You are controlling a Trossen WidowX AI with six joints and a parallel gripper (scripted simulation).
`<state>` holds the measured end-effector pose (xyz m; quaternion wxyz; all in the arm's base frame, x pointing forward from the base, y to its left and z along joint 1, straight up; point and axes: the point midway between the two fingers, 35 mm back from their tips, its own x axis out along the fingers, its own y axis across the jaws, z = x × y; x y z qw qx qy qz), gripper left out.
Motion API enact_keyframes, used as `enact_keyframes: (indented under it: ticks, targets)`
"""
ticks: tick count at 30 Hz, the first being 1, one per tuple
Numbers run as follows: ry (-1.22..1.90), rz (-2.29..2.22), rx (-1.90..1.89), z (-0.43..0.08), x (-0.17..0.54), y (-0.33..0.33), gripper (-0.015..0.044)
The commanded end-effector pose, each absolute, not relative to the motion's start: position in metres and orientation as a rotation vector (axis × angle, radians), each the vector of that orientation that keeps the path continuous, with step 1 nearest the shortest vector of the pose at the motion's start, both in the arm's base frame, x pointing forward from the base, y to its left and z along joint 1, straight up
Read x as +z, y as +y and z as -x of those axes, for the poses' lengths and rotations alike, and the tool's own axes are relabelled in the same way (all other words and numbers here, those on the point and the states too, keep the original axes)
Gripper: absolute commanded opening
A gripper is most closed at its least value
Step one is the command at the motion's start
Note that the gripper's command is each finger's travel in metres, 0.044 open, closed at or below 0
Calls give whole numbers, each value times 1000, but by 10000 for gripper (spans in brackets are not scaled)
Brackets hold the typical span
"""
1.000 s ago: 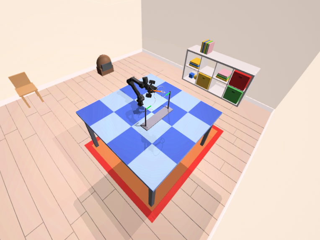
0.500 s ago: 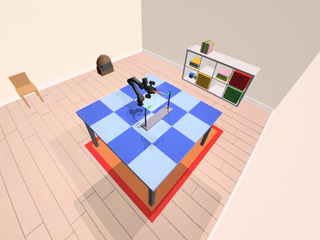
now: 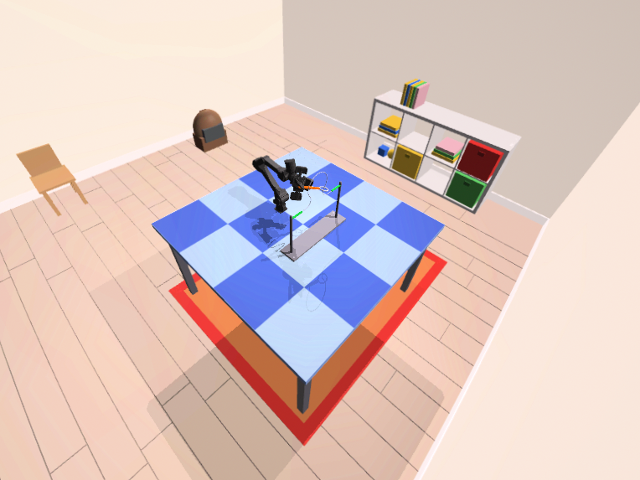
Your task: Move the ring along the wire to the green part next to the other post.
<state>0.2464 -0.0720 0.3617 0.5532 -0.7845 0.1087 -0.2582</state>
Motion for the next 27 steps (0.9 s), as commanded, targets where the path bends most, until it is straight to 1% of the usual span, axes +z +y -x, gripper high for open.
enact_keyframes:
  ticks: [1, 14, 27]
  targets:
    - [280, 1791, -596, -246, 349, -75, -150]
    - [352, 1498, -516, -247, 303, -80, -150]
    - [416, 1185, -429, -247, 255, -70, -150]
